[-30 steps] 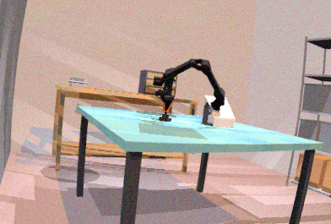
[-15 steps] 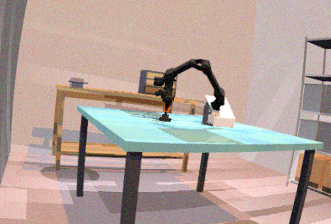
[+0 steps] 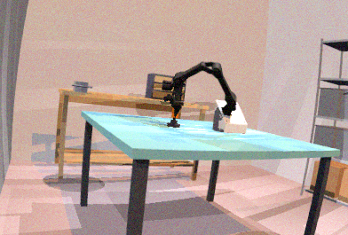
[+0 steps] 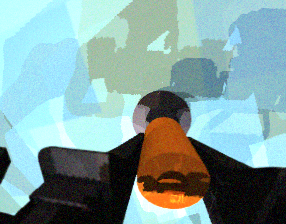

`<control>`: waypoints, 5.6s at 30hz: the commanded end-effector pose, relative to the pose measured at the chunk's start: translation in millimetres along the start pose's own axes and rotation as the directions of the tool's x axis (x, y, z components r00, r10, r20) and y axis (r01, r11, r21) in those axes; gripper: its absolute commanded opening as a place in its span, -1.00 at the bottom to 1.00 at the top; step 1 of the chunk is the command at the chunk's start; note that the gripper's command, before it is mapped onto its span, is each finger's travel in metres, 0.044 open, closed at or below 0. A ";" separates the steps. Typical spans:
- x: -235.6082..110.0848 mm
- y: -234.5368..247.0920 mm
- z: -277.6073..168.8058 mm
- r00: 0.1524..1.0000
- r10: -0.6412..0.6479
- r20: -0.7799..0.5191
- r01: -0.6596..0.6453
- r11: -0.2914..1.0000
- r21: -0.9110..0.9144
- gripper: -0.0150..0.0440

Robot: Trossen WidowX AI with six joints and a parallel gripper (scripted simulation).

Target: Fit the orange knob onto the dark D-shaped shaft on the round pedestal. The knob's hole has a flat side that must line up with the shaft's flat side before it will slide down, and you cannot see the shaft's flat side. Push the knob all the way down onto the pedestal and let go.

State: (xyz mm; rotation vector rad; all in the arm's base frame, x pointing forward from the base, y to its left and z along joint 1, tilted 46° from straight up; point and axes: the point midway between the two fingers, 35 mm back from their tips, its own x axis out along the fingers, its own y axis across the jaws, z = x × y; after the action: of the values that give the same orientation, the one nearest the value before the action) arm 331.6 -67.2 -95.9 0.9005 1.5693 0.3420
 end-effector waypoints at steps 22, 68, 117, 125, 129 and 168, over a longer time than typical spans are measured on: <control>-2.0 0.2 3.9 1.000 0.001 0.002 -0.002 0.977 0.213 -0.49; -0.6 -0.7 1.4 1.000 0.001 0.002 -0.002 0.912 0.411 -0.49; 0.4 -0.2 2.4 1.000 0.002 0.002 -0.003 0.806 0.592 -0.49; -4.7 0.3 2.6 1.000 0.001 0.002 -0.002 0.806 0.592 -0.49; -4.8 0.3 2.8 1.000 0.001 0.002 -0.002 0.752 0.659 -0.49; -4.3 0.1 2.9 1.000 0.001 0.002 -0.003 0.531 0.847 -0.49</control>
State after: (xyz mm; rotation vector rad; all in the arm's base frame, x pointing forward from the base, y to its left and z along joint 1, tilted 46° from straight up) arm 333.4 -70.2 -94.0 1.5833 1.7274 -0.4276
